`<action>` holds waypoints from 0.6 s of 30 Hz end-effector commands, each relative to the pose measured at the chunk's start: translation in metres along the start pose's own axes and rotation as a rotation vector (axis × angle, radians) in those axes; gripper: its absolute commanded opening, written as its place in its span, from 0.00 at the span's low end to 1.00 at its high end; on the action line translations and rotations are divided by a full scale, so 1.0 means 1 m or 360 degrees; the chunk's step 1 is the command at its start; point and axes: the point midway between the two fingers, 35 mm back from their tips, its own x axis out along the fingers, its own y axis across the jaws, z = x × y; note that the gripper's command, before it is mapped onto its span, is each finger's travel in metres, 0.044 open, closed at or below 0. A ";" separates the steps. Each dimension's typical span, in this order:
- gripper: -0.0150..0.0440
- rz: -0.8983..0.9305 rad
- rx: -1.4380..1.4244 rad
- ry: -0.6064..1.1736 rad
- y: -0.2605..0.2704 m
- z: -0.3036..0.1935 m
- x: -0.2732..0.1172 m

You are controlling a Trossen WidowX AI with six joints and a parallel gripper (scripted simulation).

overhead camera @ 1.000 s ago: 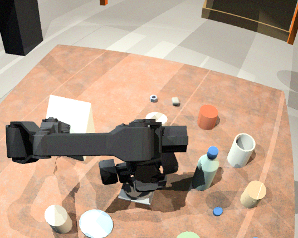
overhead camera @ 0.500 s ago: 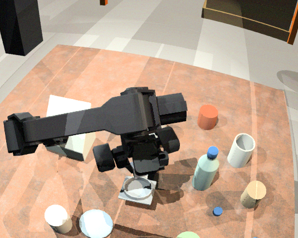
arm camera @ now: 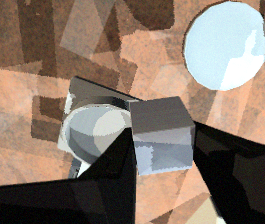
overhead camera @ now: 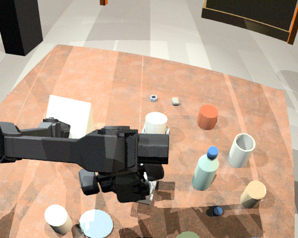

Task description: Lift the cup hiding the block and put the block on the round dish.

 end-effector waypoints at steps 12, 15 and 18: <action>0.25 -0.0049 0.0078 -0.0009 -0.063 0.021 0.036; 0.25 -0.0064 0.0094 -0.0014 -0.076 0.023 0.042; 0.25 -0.0081 0.0110 -0.0021 -0.089 0.025 0.048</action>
